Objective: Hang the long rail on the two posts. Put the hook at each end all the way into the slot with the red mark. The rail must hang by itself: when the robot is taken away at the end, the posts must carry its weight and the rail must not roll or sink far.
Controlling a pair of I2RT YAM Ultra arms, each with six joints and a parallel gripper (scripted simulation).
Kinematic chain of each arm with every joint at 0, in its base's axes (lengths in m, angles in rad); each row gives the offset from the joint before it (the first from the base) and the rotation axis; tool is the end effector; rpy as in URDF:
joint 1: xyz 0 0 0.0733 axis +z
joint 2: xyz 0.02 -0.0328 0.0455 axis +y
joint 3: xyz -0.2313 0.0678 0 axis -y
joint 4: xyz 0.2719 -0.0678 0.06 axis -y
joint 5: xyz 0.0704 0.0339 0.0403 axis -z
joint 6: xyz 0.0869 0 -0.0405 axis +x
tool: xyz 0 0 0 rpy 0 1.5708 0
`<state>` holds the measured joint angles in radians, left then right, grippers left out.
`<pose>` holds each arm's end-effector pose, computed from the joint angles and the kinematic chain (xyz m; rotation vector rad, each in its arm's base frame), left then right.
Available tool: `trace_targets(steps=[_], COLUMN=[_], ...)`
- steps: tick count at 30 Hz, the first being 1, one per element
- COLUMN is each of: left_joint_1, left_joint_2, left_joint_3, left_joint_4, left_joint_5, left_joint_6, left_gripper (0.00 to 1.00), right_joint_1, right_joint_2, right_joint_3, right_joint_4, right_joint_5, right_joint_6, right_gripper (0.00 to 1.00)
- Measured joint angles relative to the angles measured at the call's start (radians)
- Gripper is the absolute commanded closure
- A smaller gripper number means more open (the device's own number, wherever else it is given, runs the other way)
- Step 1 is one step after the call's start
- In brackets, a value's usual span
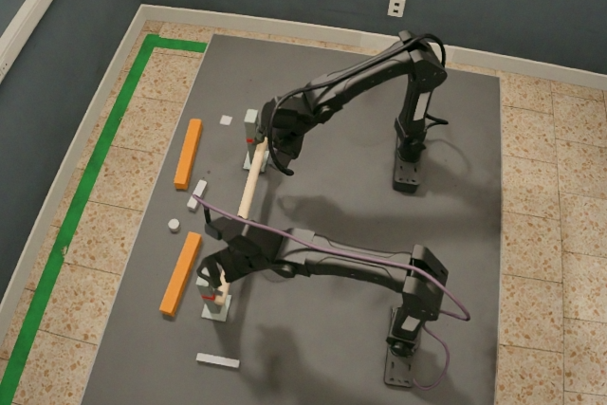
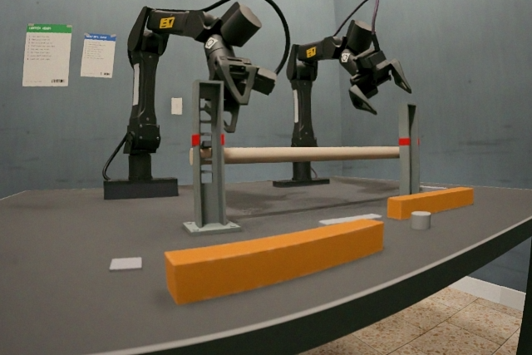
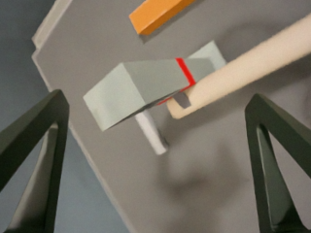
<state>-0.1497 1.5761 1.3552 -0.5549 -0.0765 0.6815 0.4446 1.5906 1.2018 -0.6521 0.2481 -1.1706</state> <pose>0.4082 -0.0537 0.2389 0.9223 2.1842 0.3491 0.3490 0.1438 0.1690 -1.8714 1.9154 -0.5698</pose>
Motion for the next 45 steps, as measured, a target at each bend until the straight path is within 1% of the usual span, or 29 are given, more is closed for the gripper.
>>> trace_targets(steps=[12, 19, 26, 45], left_joint_1=[0.063, 0.077, 0.081, 0.081], left_joint_2=[-0.040, -0.058, -0.063, -0.063], left_joint_3=[-0.060, -0.088, -0.101, -0.101], left_joint_4=[0.103, 0.151, 0.161, 0.165], left_joint_5=[0.044, 0.050, 0.049, 0.049], left_joint_6=[-0.431, -0.591, -0.632, -0.641], left_gripper=[0.00, 0.00, 0.00, 0.00], right_joint_1=[0.000, 0.000, 0.000, 0.000], right_joint_2=[0.000, 0.000, 0.000, 0.000], right_joint_3=[0.000, 0.000, 0.000, 0.000], right_joint_4=[0.000, 0.000, 0.000, 0.000], right_joint_5=[0.000, 0.000, 0.000, 0.000], right_joint_6=[0.000, 0.000, 0.000, 0.000], right_gripper=[0.26, 0.26, 0.26, 0.26])
